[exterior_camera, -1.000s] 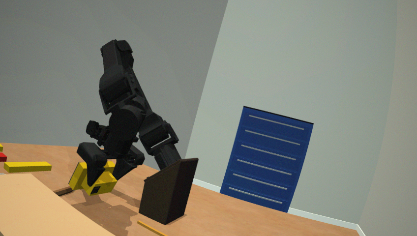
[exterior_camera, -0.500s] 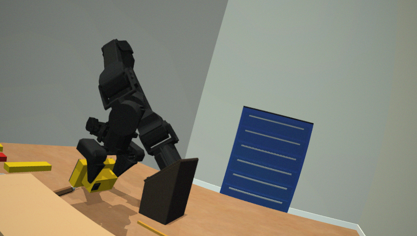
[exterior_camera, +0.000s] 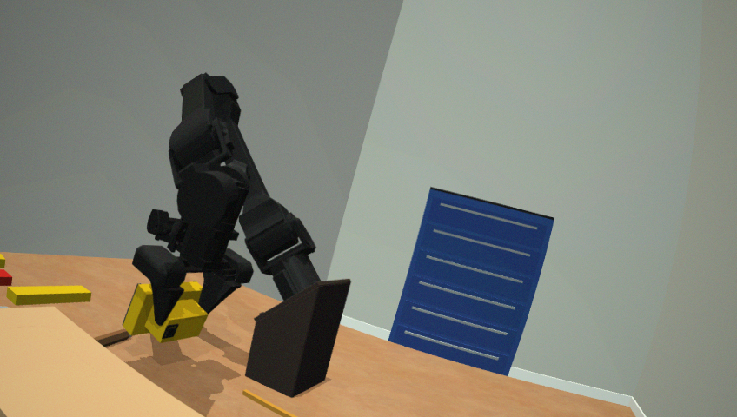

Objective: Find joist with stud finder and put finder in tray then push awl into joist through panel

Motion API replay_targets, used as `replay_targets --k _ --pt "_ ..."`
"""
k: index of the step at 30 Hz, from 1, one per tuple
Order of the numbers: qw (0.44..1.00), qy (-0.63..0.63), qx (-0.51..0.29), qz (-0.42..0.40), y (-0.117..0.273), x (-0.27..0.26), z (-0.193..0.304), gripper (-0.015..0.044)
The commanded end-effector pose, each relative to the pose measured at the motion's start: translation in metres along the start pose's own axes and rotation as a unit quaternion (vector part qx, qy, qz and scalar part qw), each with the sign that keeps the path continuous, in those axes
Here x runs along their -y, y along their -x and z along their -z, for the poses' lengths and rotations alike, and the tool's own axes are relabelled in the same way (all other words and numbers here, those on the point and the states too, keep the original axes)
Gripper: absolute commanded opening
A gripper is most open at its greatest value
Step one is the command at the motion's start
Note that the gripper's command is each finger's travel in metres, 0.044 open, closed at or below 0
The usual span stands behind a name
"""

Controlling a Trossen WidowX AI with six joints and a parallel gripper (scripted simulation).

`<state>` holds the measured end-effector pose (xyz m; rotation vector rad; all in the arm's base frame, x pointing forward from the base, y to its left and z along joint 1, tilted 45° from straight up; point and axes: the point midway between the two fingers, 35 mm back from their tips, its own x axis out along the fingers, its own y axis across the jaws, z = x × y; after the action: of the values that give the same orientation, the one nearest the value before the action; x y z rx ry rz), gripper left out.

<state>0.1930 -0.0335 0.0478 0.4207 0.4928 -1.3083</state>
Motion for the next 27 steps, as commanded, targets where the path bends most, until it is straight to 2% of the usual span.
replay_targets --k 1,27 --pt "1.0 -0.001 -0.013 -0.003 0.0001 -0.0002 -0.0009 0.0" --pt "0.997 0.002 -0.083 0.002 -0.002 0.0007 -0.004 0.0"
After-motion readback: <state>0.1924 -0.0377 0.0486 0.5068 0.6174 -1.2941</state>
